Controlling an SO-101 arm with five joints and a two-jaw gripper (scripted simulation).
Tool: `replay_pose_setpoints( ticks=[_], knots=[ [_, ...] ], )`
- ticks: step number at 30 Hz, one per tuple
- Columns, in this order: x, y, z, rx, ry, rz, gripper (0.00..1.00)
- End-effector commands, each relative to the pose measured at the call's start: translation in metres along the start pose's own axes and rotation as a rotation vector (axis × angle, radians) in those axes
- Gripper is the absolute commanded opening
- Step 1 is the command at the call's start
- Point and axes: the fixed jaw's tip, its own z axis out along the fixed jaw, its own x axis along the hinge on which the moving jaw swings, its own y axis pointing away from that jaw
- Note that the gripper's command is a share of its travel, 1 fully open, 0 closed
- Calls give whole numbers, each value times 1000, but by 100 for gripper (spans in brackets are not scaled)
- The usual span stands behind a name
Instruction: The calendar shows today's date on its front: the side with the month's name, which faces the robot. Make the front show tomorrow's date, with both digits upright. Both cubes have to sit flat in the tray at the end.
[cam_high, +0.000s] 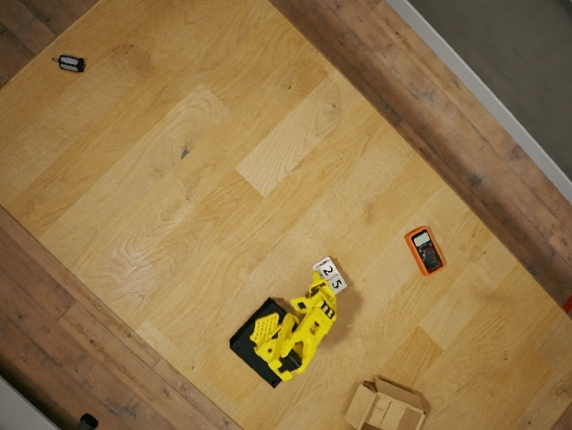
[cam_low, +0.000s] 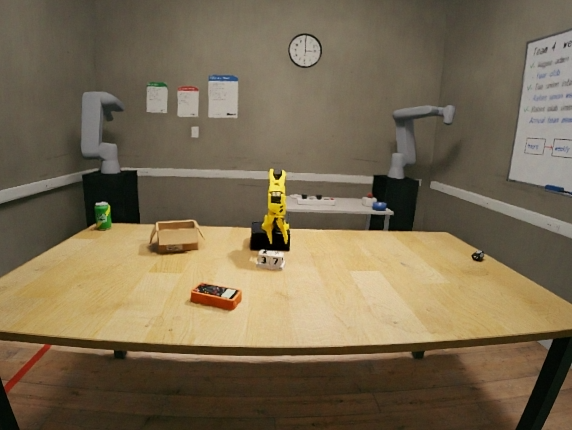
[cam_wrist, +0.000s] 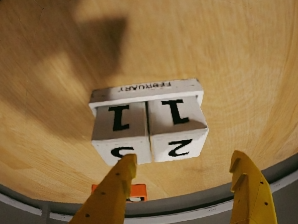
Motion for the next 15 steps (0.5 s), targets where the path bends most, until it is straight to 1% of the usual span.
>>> replay_pose_setpoints(
  ticks=[1, 5, 11, 13, 15],
  knots=[
    [1, 1, -1, 3, 19, -2, 30],
    [10, -1, -6, 19, 81, -2, 31],
    [32, -7, -24, 59, 245, -2, 32],
    [32, -7, -24, 59, 245, -2, 32],
    [39, -8, -31, 74, 305, -2, 33]
  ],
)
